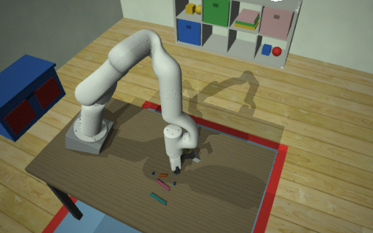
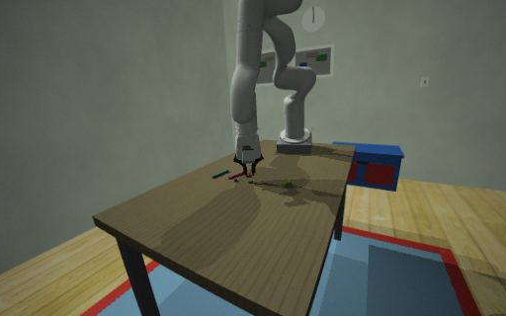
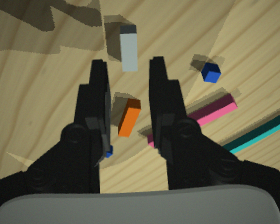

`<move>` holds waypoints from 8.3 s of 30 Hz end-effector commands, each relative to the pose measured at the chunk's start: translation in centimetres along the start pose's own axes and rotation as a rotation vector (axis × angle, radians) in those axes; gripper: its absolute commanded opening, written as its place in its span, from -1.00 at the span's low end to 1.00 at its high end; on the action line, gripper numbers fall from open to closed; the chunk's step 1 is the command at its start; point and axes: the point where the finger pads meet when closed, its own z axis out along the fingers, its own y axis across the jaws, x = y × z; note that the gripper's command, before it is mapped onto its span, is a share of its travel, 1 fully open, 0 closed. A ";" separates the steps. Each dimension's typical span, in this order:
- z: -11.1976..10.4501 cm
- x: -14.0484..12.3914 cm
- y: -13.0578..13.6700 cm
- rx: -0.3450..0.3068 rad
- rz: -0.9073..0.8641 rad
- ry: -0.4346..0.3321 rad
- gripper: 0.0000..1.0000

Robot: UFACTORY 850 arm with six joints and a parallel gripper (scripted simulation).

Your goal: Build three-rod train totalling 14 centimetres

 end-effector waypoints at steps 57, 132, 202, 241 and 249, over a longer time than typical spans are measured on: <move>1.9 0.1 0.1 -0.003 0.000 0.007 -0.51; 2.6 0.2 0.1 -0.002 0.000 0.007 -0.51; 3.3 0.2 0.1 -0.003 0.000 0.007 -0.92; 0.2 0.2 0.1 -0.003 0.000 0.007 -0.92; -1.9 0.2 0.1 -0.003 0.000 0.007 -0.92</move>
